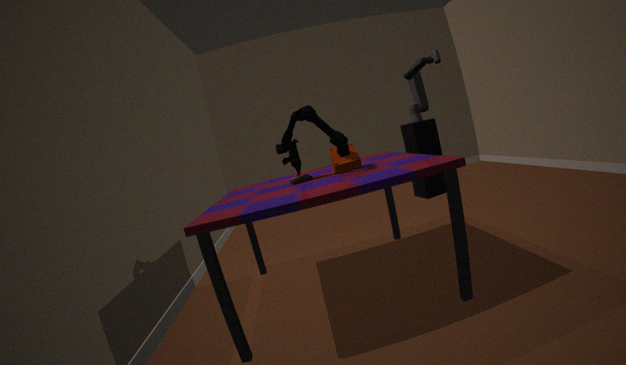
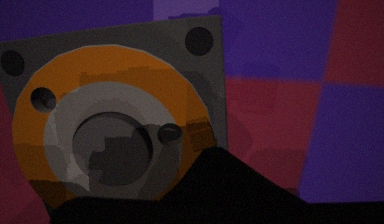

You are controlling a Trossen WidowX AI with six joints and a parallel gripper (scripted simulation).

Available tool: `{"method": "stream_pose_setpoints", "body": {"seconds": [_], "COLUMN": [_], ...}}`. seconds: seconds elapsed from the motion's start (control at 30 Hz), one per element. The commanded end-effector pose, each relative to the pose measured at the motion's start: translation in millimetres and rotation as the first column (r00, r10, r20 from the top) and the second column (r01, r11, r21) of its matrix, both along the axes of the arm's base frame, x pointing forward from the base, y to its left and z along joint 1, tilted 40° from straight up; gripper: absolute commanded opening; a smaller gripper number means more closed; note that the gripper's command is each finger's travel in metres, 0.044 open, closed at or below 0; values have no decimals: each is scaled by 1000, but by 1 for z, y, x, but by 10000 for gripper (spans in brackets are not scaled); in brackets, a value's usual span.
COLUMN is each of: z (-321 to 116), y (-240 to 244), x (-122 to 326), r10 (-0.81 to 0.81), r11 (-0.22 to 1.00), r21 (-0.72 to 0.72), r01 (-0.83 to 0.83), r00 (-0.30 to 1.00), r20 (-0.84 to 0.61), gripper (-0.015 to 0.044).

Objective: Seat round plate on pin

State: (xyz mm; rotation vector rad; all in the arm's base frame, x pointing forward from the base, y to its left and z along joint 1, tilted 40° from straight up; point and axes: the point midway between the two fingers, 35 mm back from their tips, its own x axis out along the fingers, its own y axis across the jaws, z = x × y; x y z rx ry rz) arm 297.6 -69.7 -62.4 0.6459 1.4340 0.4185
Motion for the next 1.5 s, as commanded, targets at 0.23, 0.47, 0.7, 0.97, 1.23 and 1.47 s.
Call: {"method": "stream_pose_setpoints", "body": {"seconds": [0.23, 0.47, 0.7, 0.97, 1.23, 1.47], "z": [2, 2, 2, 2, 2, 2], "y": [-1, -1, -1, -1, -1, -1], "x": [11, 11, 11, 12, 12, 12], "r10": [-5, -5, -5, -5, -5, -5], "r11": [1000, 1000, 1000, 1000, 1000, 1000], "r21": [1, 1, 1, 1, 1, 1], "r01": [5, 5, 5, 5, 5, 5], "r00": [1000, 1000, 1000, 1000, 1000, 1000], "r20": [8, 8, 8, 8, 8, 8], "gripper": [0, 0, 0, 0, 0, 0]}}
